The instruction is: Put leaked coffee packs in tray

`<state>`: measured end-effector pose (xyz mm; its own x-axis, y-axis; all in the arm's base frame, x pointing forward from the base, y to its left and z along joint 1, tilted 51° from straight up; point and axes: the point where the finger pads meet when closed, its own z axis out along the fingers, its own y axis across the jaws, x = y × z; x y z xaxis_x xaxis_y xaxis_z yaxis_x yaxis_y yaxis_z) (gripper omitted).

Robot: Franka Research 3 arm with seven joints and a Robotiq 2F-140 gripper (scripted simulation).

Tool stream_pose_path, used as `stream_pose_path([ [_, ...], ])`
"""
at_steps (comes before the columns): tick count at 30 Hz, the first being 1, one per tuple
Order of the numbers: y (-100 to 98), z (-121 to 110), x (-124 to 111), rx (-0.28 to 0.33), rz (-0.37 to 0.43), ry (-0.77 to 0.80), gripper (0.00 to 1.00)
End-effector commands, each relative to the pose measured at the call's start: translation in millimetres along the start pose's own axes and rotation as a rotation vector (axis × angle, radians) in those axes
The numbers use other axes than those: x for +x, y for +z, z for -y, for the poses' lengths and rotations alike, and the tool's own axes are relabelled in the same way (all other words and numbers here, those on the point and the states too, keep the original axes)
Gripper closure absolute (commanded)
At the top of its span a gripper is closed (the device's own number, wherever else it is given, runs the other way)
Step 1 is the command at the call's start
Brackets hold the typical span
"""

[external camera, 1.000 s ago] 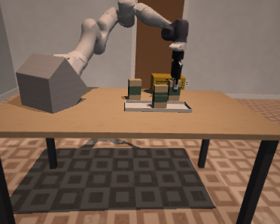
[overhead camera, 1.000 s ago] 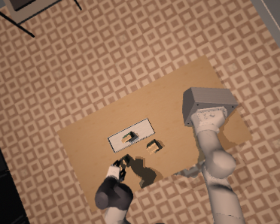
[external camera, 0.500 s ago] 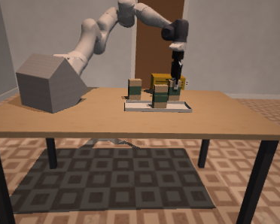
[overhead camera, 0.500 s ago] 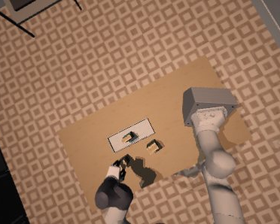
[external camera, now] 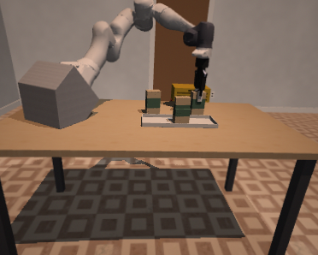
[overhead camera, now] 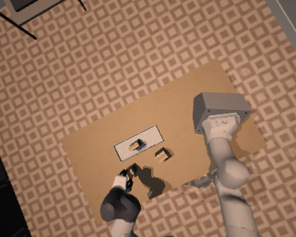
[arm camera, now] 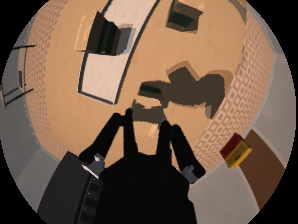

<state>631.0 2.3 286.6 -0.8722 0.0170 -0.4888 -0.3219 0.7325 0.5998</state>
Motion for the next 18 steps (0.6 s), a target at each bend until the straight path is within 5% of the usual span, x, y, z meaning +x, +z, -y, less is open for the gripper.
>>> stream_pose_path([
  [1, 2.1, 0.2, 0.5, -0.002, 0.0, -0.002, 0.75],
  [10, 2.1, 0.2, 0.5, -0.002, 0.0, -0.002, 0.75],
  [11, 2.1, 0.2, 0.5, -0.002, 0.0, -0.002, 0.45],
  [18, 2.1, 0.2, 0.5, -0.002, 0.0, -0.002, 0.45],
])
